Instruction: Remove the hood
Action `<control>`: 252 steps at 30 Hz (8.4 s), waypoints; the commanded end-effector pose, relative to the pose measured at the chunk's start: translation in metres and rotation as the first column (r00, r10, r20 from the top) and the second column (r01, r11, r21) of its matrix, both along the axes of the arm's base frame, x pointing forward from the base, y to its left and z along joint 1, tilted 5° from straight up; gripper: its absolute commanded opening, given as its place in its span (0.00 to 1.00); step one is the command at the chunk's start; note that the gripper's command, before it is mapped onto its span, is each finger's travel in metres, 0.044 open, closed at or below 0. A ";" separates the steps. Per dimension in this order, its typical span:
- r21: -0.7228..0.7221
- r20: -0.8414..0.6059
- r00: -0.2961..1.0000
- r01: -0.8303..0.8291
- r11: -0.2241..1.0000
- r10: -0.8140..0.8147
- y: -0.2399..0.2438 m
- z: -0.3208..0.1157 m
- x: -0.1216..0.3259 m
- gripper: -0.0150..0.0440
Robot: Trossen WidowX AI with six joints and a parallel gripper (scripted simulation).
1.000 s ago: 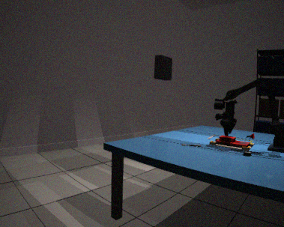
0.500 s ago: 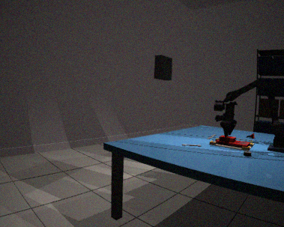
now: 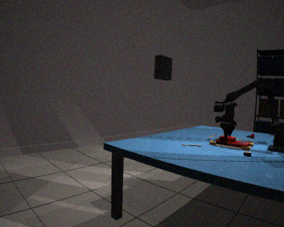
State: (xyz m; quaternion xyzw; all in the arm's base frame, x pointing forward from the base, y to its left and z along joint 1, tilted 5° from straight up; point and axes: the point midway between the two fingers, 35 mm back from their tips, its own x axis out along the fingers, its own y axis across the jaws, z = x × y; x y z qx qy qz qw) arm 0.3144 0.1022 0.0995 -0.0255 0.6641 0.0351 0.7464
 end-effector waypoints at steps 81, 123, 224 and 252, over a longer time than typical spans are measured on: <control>-0.001 -0.001 1.000 0.001 1.000 -0.001 0.000 0.015 -0.002 0.25; -0.009 -0.010 1.000 -0.001 1.000 0.001 -0.067 0.054 0.006 0.25; -0.022 -0.002 1.000 0.002 1.000 -0.002 -0.222 0.025 -0.012 0.25; -0.022 -0.002 1.000 0.002 1.000 -0.002 -0.222 0.007 -0.011 0.25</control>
